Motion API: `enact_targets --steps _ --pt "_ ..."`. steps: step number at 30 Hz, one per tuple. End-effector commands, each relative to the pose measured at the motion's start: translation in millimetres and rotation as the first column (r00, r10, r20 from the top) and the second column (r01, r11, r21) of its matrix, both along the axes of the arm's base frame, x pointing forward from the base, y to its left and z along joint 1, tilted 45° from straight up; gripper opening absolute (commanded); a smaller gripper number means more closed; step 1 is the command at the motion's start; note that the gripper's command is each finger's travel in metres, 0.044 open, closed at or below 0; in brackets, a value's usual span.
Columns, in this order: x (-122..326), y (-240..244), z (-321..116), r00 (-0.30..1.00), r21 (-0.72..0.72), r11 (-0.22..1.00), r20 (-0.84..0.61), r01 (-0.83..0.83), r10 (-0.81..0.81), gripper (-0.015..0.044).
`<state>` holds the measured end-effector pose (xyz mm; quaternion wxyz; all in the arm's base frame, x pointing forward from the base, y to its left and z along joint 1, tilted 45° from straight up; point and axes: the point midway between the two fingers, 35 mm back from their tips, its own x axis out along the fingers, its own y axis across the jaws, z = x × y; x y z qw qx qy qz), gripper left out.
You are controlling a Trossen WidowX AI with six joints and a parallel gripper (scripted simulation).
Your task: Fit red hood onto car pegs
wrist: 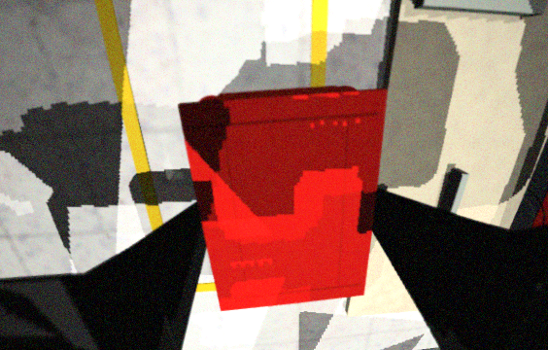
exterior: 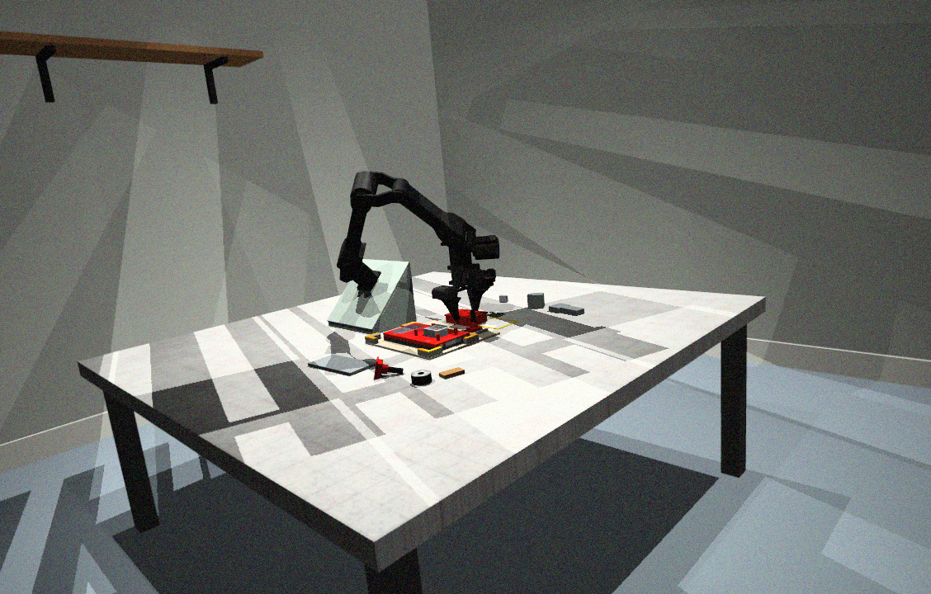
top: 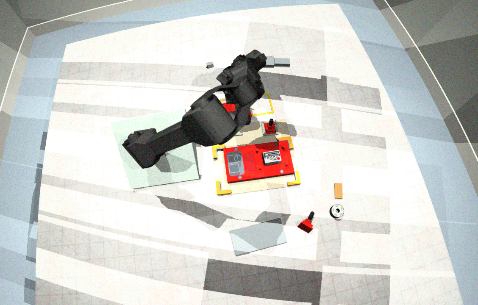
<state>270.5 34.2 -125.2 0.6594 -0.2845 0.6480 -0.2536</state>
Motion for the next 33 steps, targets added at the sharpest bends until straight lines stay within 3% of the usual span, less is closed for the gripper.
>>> enact_targets --steps 1,10,33 --pt "0.0 0.3 0.3 1.0 0.0 1.0 0.0 0.0 0.0 0.0222" --pt "-0.4 9.5 9.3 1.0 0.001 1.0 0.0 0.0 0.0 0.0" --pt "-2.7 60.6 59.7 1.0 0.004 1.0 -0.001 0.0 0.0 0.0"
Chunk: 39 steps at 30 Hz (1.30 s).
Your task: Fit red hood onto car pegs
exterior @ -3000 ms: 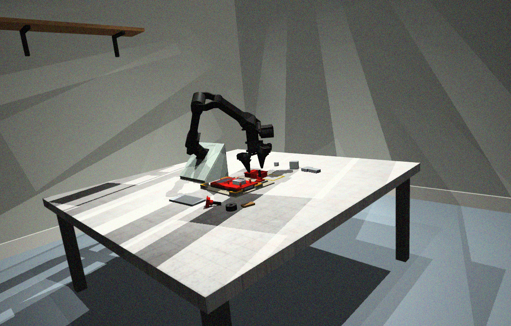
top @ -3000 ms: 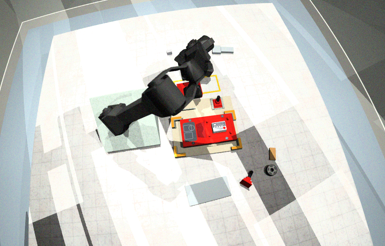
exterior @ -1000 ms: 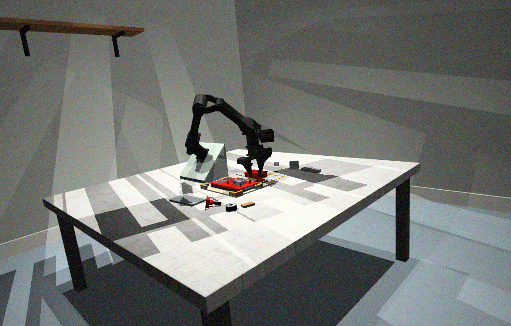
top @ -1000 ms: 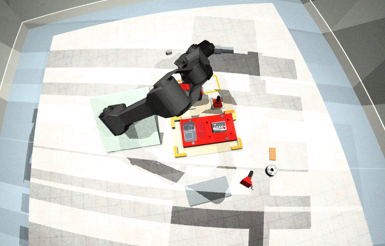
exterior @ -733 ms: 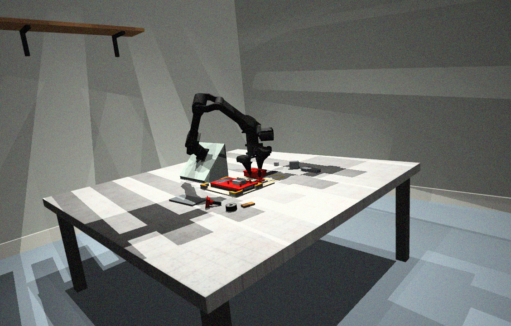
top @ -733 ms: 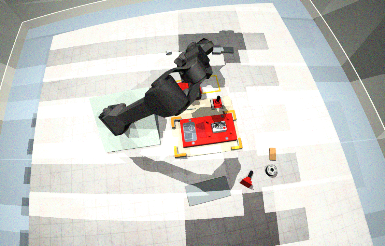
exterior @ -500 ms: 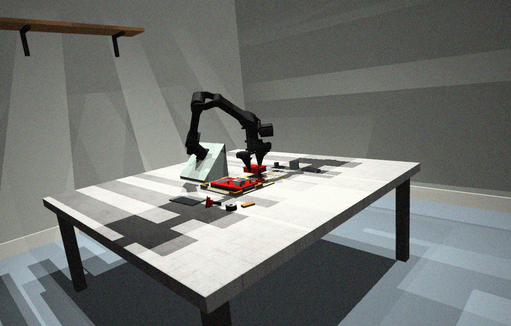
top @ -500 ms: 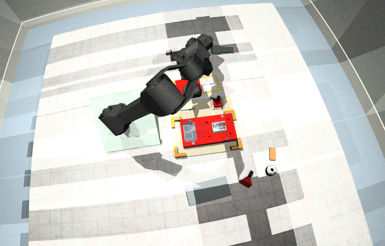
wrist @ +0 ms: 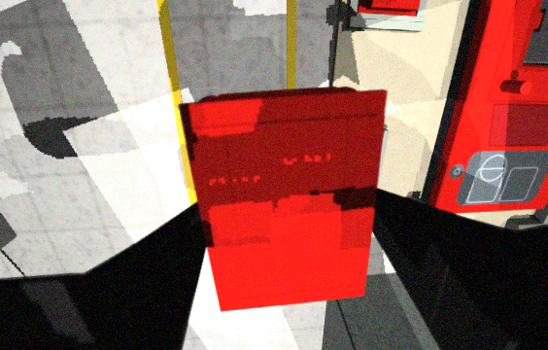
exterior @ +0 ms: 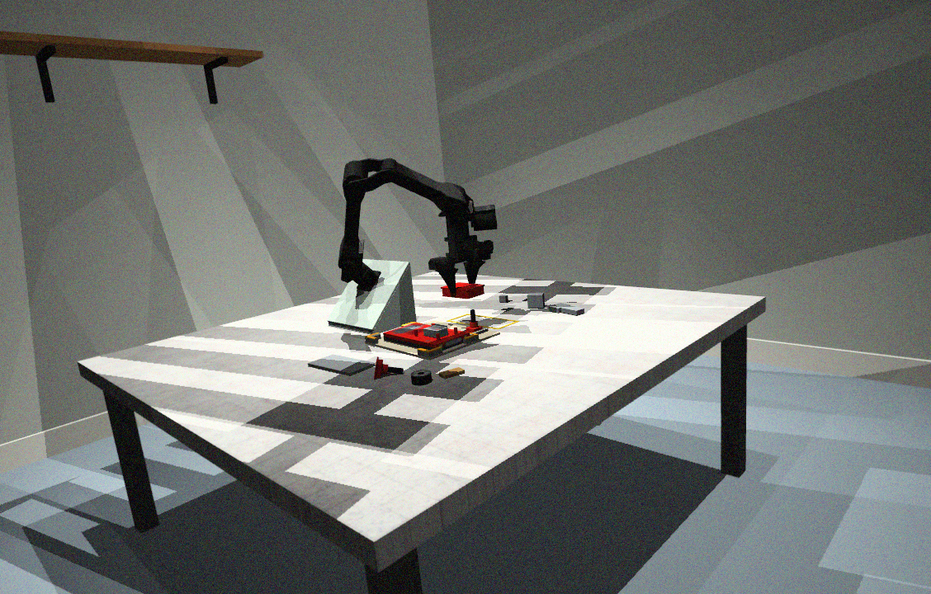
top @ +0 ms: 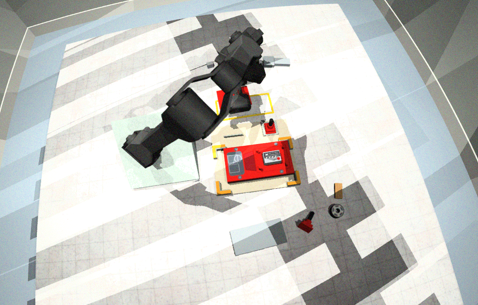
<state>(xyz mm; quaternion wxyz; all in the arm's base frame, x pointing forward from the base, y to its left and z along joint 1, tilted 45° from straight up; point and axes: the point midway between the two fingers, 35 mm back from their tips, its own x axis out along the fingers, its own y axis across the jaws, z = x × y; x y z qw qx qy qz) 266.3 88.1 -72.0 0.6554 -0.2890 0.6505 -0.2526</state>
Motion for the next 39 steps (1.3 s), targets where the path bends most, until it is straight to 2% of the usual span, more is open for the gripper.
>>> enact_targets --steps 1,9,15,39 --pt "1.4 8.4 8.1 1.0 0.01 1.0 0.011 0.003 -0.004 0.0" --pt "1.0 16.4 16.1 1.0 0.01 1.0 0.01 0.003 -0.004 0.0" --pt "14.8 3.4 26.4 1.0 0.013 1.0 0.006 0.001 -0.001 0.0" --pt "73.1 -76.3 113.1 0.998 0.026 0.999 0.056 0.041 -0.042 0.0"
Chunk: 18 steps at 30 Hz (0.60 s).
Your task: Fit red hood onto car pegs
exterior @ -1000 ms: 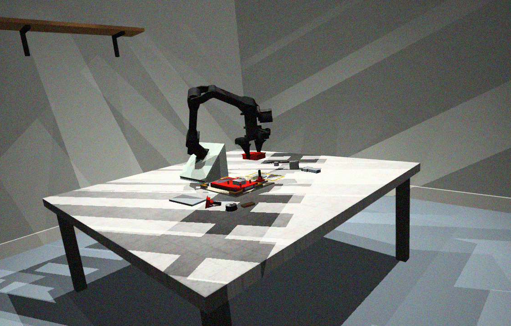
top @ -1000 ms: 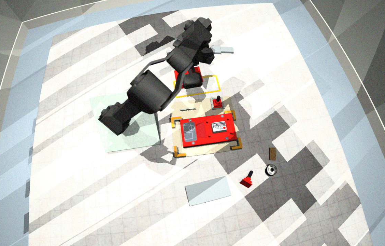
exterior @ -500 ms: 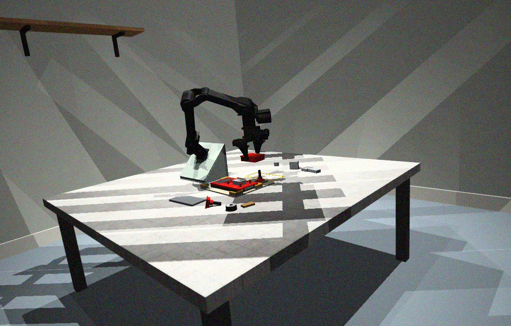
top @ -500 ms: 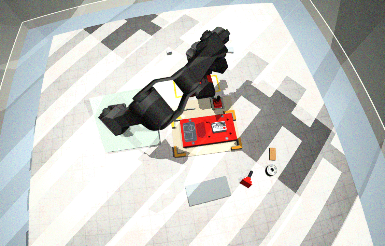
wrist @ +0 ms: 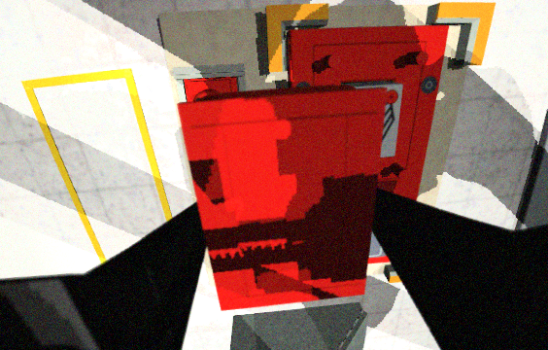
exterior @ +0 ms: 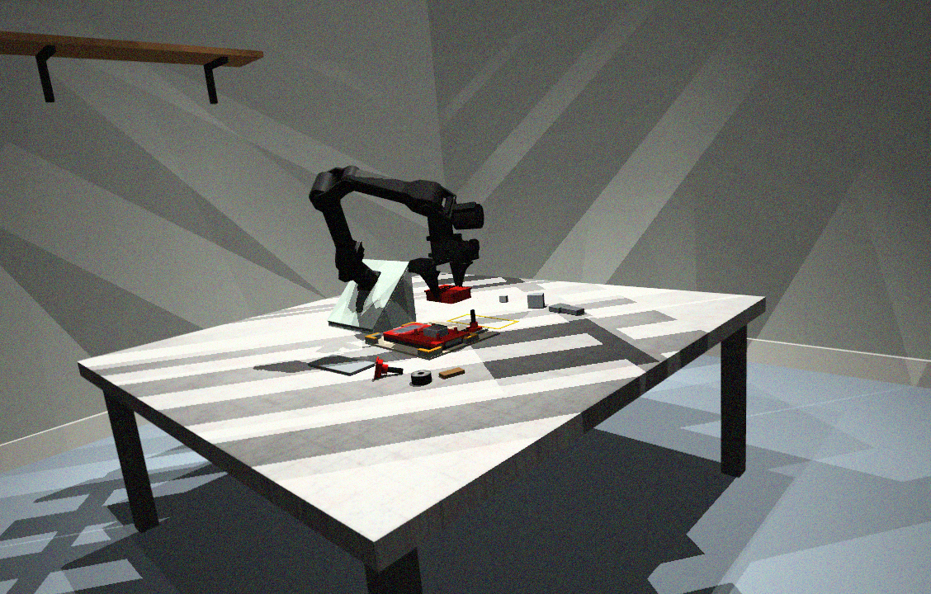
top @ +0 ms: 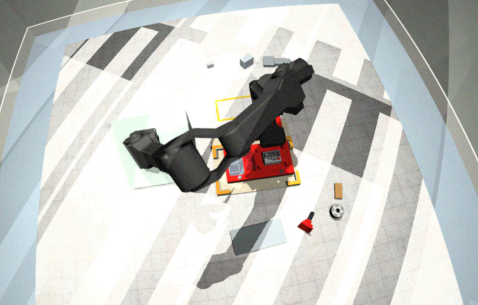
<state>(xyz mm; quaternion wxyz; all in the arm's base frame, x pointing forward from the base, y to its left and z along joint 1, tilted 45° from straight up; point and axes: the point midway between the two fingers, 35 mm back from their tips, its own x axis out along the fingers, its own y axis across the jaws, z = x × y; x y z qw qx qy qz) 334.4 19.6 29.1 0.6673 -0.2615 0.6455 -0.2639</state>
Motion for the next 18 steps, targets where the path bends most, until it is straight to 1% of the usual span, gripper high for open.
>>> enact_targets --steps 1,9,18 --pt "6.5 -11.9 16.0 1.0 -0.003 1.0 0.014 0.0 0.0 0.0" --pt "14.3 -43.3 46.4 1.0 -0.024 1.0 0.012 0.004 -0.003 0.0" --pt "14.0 -50.8 40.4 1.0 -0.025 1.0 0.012 0.004 -0.004 0.0"
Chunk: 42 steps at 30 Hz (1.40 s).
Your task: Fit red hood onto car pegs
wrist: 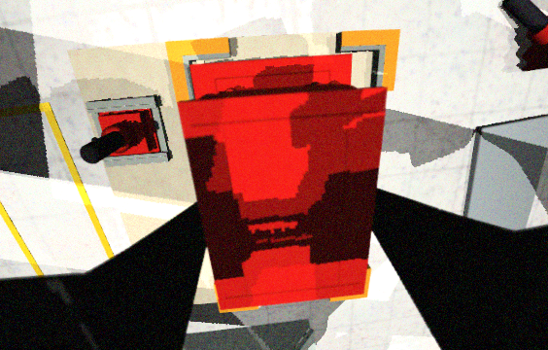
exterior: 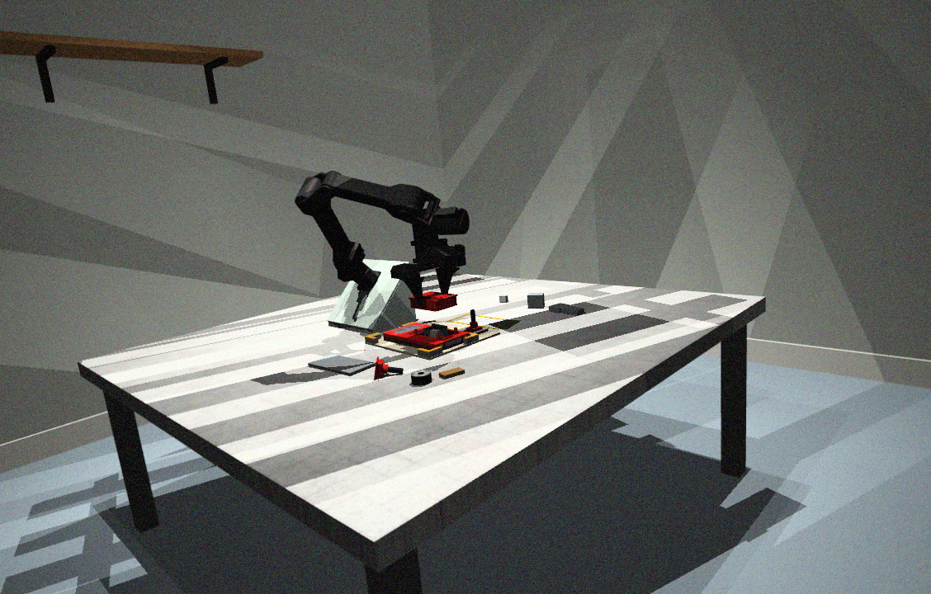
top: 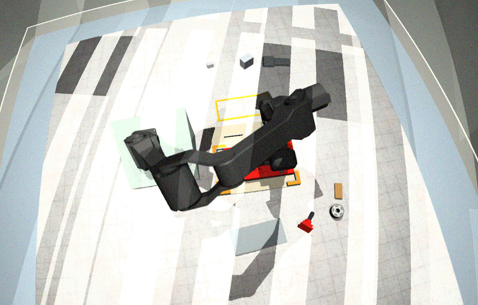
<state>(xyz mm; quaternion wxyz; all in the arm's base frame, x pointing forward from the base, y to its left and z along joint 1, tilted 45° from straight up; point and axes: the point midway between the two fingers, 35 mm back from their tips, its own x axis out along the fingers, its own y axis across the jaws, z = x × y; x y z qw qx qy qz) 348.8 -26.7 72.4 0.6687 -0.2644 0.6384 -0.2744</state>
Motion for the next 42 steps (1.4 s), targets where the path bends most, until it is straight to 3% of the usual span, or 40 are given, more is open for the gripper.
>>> enact_targets --steps 1,9,42 --pt "-0.2 -7.1 -5.3 1.0 -0.005 1.0 -0.003 -0.002 0.002 0.0" --pt "1.0 -33.9 -29.6 1.0 -0.006 1.0 -0.003 -0.002 0.002 0.0" --pt "2.1 -34.8 -30.1 1.0 -0.006 1.0 -0.003 -0.002 0.002 0.0"
